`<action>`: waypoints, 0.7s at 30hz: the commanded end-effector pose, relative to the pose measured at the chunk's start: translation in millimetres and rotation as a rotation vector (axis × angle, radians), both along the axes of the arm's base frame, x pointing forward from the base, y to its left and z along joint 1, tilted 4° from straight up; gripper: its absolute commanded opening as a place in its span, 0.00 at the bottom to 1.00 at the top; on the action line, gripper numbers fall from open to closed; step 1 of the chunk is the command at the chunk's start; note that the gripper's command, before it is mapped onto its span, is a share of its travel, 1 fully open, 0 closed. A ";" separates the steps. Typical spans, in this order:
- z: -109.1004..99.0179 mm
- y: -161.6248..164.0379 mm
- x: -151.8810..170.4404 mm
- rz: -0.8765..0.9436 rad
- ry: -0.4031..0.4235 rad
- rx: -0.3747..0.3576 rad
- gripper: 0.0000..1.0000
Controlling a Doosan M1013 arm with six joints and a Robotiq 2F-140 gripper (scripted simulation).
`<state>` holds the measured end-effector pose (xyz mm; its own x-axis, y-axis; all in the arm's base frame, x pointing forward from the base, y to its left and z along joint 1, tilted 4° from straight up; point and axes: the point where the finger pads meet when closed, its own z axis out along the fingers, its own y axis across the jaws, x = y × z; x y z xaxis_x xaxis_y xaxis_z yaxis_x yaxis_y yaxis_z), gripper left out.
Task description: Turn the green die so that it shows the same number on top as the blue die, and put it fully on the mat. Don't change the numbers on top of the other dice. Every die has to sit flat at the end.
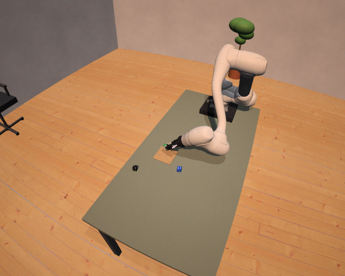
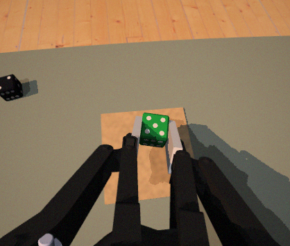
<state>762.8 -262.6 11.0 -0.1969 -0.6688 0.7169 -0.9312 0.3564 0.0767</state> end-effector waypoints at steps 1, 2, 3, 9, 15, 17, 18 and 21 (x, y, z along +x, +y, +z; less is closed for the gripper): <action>0.2 0.0 0.0 0.000 0.000 0.000 0.24; 0.2 0.0 0.0 0.000 0.000 0.000 0.24; 0.2 0.0 0.0 0.000 0.000 0.000 0.24; -0.7 -1.0 -1.7 -0.007 -0.015 0.056 0.24; 0.0 -2.3 -2.5 -0.017 -0.059 0.175 0.24; 1.4 -2.6 -1.5 -0.019 -0.082 0.222 0.24; 2.1 -2.6 -1.1 -0.020 -0.090 0.237 0.24; 4.7 -5.4 -1.7 -0.020 -0.093 0.244 0.24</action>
